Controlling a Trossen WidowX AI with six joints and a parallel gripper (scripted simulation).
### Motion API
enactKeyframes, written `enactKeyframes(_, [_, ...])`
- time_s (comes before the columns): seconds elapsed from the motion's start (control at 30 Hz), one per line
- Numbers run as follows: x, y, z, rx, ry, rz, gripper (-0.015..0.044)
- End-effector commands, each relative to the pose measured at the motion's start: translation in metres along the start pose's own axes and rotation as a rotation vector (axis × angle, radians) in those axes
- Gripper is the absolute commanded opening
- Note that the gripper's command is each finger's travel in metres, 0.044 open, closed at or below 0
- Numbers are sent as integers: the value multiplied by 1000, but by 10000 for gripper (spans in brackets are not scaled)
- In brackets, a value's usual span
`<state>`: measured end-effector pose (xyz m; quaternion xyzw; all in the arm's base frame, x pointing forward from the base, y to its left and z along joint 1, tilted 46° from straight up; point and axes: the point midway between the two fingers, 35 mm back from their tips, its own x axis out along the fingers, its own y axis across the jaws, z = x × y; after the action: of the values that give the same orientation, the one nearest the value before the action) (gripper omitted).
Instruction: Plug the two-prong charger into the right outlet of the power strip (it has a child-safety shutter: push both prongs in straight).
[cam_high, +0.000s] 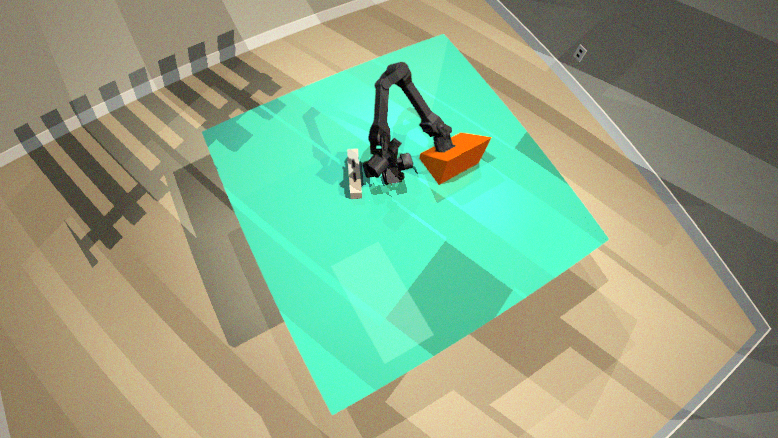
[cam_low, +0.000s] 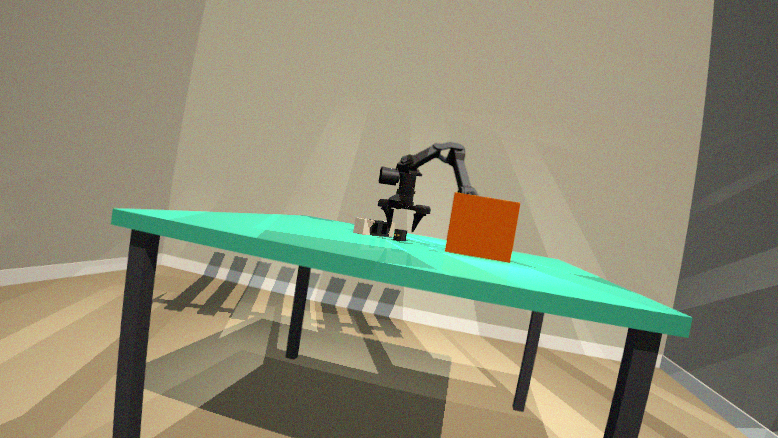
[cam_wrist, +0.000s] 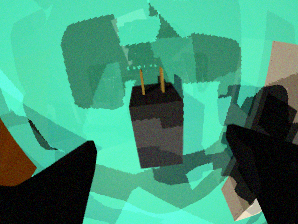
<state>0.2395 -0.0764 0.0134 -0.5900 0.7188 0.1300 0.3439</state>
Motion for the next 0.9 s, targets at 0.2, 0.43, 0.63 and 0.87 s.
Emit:
enactKeyframes(0.2, [18,2,1,-13,7,2,440])
enactKeyframes(0.43, [29,2,1,-12,10,1,440])
enactKeyframes(0.63, [28,1,0,1,5,0,387])
enactKeyframes(0.87, [28,1,0,1,5,0,204])
